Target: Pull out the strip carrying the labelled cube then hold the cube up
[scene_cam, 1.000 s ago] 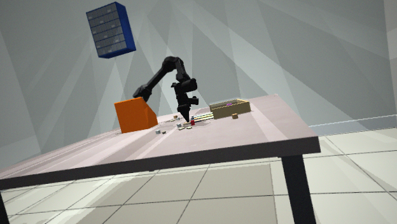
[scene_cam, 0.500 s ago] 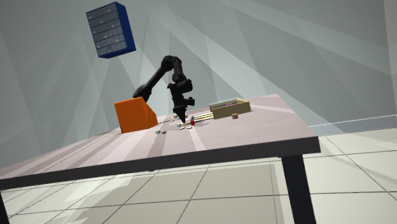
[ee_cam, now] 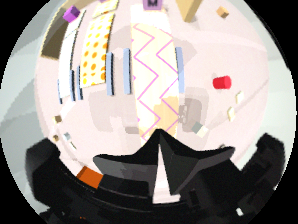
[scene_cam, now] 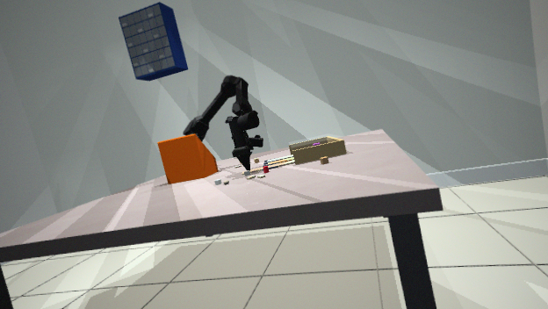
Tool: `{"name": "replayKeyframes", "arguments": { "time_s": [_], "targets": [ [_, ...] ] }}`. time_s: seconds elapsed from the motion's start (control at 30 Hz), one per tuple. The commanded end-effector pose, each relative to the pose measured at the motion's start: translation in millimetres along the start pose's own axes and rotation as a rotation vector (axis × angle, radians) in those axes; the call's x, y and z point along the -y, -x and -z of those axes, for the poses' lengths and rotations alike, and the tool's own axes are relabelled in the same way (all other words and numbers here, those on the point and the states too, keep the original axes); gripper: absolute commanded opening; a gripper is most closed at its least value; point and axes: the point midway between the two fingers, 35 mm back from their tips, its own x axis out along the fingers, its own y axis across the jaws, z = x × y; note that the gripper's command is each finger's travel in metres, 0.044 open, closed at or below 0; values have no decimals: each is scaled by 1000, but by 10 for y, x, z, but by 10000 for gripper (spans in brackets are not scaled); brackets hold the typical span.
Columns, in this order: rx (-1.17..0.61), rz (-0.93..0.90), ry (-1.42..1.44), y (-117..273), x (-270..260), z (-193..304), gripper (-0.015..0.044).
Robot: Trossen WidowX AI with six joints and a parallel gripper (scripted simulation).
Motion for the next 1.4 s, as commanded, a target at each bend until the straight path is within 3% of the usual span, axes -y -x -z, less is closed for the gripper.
{"name": "replayKeyframes", "arguments": {
  "time_s": [0.0,1.37],
  "targets": [
    [-27,2,-4,-37,-17,143,0],
    [-29,4,-6,-19,-6,774,0]
  ]
}}
